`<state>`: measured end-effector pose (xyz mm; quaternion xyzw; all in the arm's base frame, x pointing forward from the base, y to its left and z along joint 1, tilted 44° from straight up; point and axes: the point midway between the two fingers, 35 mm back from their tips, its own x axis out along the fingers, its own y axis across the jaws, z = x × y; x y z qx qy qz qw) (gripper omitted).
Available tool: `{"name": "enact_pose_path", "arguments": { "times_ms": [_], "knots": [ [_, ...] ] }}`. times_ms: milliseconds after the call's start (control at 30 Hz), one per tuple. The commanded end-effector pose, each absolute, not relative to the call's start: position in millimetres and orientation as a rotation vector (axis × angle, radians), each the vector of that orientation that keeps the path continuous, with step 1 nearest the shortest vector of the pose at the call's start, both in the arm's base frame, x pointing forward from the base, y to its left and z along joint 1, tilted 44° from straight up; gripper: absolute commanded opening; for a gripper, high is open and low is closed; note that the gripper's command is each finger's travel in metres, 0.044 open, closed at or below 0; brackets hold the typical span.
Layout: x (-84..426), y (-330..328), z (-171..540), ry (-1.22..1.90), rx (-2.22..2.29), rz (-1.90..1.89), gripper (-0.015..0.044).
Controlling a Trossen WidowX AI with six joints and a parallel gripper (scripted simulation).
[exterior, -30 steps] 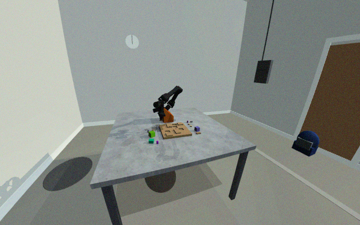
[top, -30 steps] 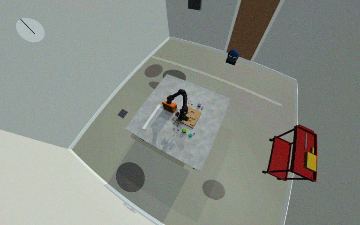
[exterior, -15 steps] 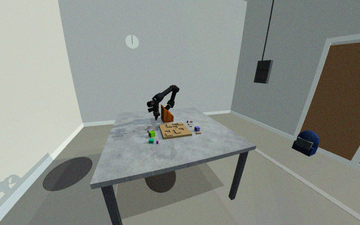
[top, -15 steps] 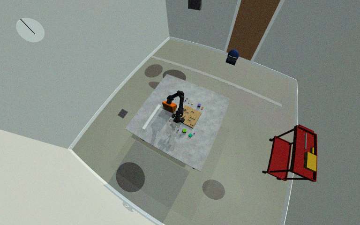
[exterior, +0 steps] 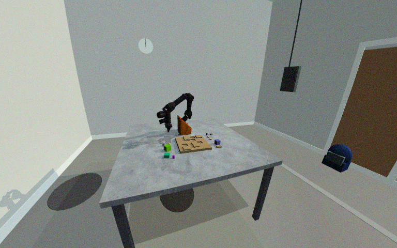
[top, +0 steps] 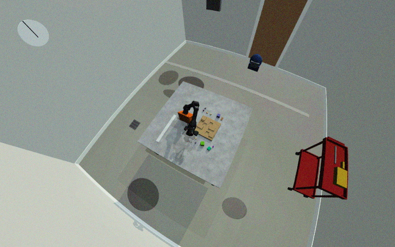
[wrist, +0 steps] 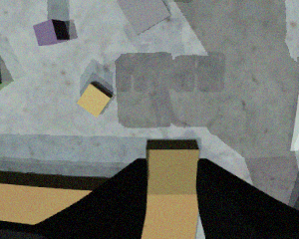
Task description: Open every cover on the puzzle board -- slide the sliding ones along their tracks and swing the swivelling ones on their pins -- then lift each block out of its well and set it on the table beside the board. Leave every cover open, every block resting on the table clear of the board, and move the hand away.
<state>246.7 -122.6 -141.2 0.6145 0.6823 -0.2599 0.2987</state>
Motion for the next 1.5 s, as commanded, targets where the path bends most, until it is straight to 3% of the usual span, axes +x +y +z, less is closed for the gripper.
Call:
{"name": "enact_pose_path", "arguments": {
  "times_ms": [0, 1467],
  "knots": [
    [244.8, -121.7, -144.9, 1.817, 1.620, -0.684, 0.0080],
    [243.0, -72.1, -198.7, 1.816, 1.622, -0.682, 0.0080]
  ]
}}
